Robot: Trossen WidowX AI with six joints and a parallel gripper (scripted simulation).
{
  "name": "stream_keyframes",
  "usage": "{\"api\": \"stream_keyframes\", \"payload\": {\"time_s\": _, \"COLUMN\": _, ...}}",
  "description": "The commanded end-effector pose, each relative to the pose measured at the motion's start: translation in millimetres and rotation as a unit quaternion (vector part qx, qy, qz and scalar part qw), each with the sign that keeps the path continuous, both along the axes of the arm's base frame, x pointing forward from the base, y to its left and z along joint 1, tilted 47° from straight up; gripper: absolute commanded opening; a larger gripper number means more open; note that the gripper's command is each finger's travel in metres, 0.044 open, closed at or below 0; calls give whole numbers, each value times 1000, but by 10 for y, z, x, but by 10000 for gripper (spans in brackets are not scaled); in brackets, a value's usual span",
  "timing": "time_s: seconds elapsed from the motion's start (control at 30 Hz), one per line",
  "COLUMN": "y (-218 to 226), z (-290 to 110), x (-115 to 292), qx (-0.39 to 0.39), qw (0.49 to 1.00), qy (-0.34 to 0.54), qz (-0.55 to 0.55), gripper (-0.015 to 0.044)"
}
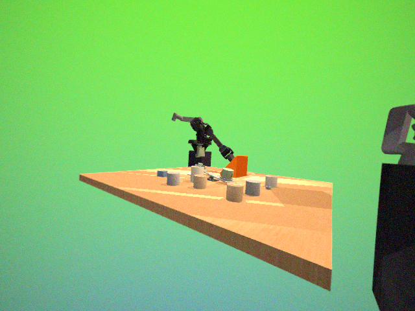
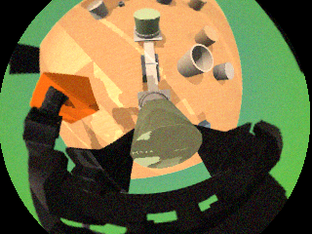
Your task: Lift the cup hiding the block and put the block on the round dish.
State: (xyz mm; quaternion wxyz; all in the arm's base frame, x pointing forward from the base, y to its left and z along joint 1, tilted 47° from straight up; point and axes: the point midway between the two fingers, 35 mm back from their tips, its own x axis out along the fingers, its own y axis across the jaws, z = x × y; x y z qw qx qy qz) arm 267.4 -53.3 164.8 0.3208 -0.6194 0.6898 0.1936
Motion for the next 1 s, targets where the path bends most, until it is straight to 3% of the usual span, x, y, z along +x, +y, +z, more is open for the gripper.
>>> {"api": "stream_keyframes", "payload": {"time_s": 0.0, "y": 6, "z": -1, "x": 6, "qx": 0, "qw": 1000, "qy": 0, "qz": 2, "gripper": 0}}
{"api": "stream_keyframes", "payload": {"time_s": 0.97, "y": -864, "z": 153, "x": -583, "qx": 52, "qw": 998, "qy": -28, "qz": -19, "gripper": 0}}
